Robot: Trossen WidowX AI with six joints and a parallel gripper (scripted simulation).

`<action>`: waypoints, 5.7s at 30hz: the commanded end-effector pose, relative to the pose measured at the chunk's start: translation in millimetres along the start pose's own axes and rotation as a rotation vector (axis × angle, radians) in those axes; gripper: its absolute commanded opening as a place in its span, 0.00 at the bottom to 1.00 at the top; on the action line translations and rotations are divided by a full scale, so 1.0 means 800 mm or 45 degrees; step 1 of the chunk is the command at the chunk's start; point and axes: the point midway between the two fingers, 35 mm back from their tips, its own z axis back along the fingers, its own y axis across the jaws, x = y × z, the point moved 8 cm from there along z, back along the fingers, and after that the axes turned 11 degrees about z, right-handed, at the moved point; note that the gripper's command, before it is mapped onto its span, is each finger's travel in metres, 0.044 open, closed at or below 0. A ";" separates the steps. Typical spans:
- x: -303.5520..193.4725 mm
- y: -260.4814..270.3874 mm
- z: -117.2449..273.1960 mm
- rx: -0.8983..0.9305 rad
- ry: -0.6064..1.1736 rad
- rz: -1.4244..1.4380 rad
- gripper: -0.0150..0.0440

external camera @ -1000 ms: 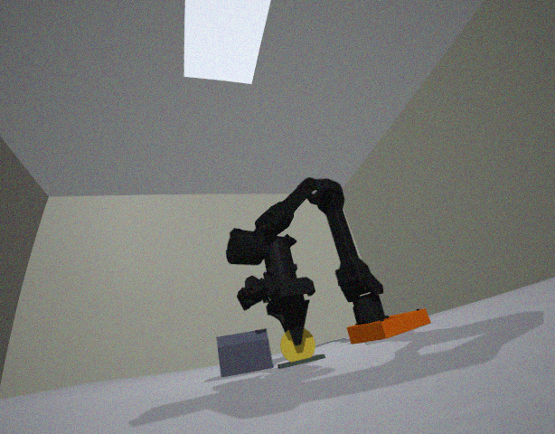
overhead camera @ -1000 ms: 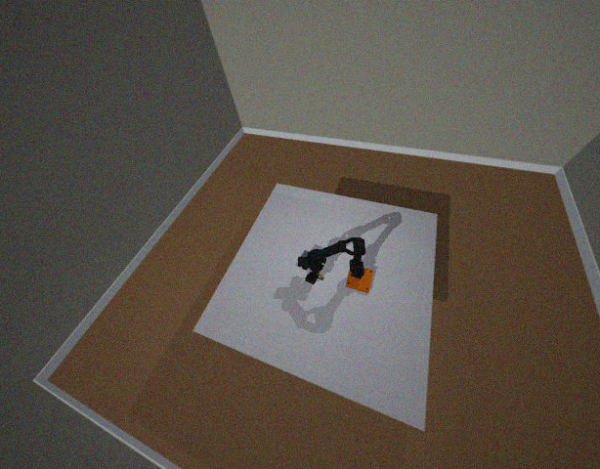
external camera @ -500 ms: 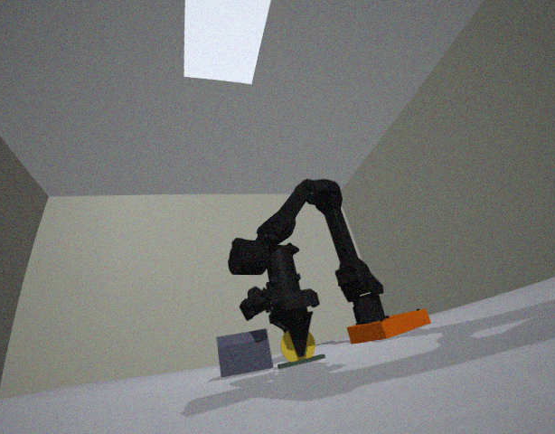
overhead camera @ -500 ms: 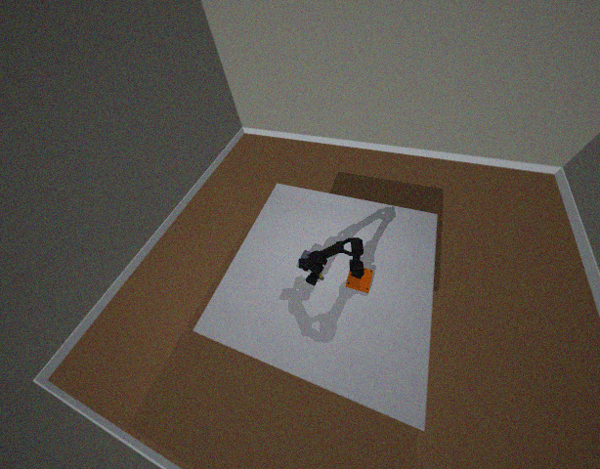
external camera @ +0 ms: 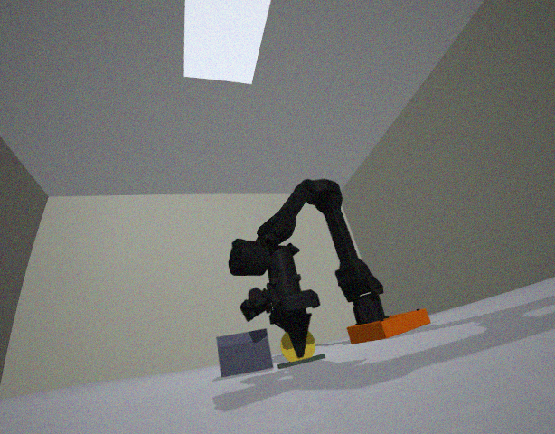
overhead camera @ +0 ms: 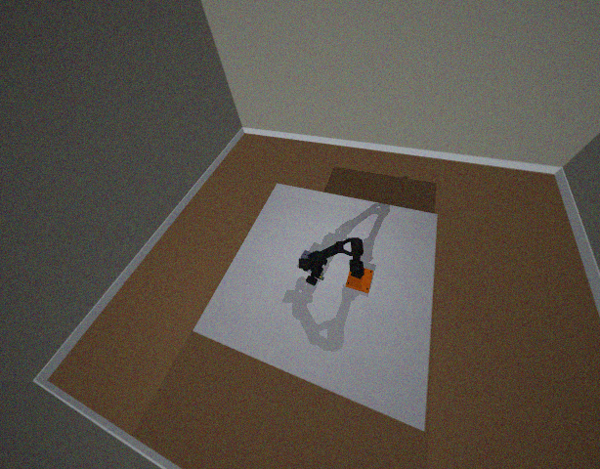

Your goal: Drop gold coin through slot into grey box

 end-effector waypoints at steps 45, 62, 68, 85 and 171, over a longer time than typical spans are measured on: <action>0.006 -0.007 0.119 -0.004 0.003 -0.045 0.25; 0.040 -0.037 0.122 -0.007 0.000 -0.045 0.25; 0.052 -0.050 0.123 -0.007 -0.002 -0.048 0.25; 0.083 -0.092 0.122 -0.012 -0.010 -0.049 0.25; 0.096 -0.119 0.099 -0.012 -0.006 -0.048 0.25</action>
